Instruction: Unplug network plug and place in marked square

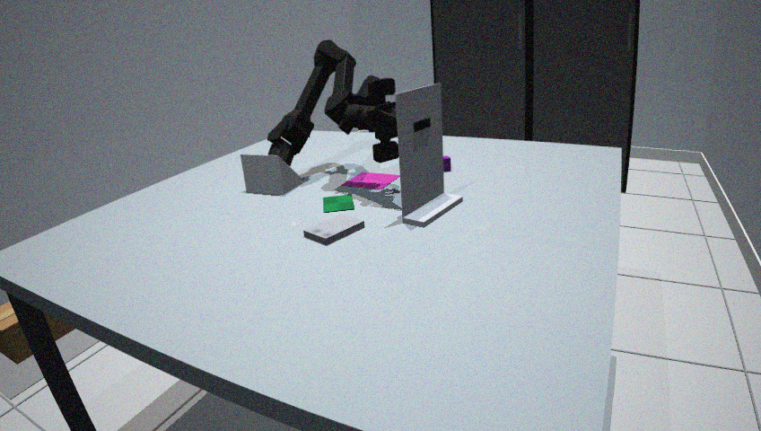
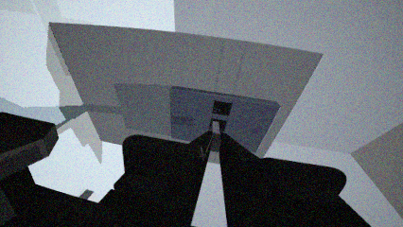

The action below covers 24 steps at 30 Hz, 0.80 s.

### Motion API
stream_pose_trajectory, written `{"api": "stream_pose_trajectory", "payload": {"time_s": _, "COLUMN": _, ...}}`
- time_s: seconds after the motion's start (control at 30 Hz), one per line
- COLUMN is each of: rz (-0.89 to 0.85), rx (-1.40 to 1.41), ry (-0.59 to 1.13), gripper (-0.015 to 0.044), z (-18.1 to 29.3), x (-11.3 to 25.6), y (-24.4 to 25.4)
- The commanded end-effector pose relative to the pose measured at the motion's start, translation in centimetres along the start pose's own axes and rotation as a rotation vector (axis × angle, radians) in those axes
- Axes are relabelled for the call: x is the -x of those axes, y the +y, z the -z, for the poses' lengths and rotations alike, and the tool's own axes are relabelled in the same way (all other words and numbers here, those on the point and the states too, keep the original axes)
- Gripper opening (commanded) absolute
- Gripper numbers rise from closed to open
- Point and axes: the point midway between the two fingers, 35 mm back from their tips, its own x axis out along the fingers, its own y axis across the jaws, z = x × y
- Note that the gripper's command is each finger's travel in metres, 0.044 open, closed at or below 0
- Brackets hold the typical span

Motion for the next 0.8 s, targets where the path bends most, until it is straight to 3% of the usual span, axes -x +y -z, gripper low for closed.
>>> {"api": "stream_pose_trajectory", "payload": {"time_s": 0.0, "rz": -0.002, "rx": -0.003, "ry": 0.003, "gripper": 0.0, "z": 0.1, "x": 0.4, "y": 0.1}}
{"api": "stream_pose_trajectory", "payload": {"time_s": 0.77, "rz": -0.003, "rx": -0.003, "ry": 0.003, "gripper": 0.0, "z": 0.3, "x": 1.6, "y": 0.1}}
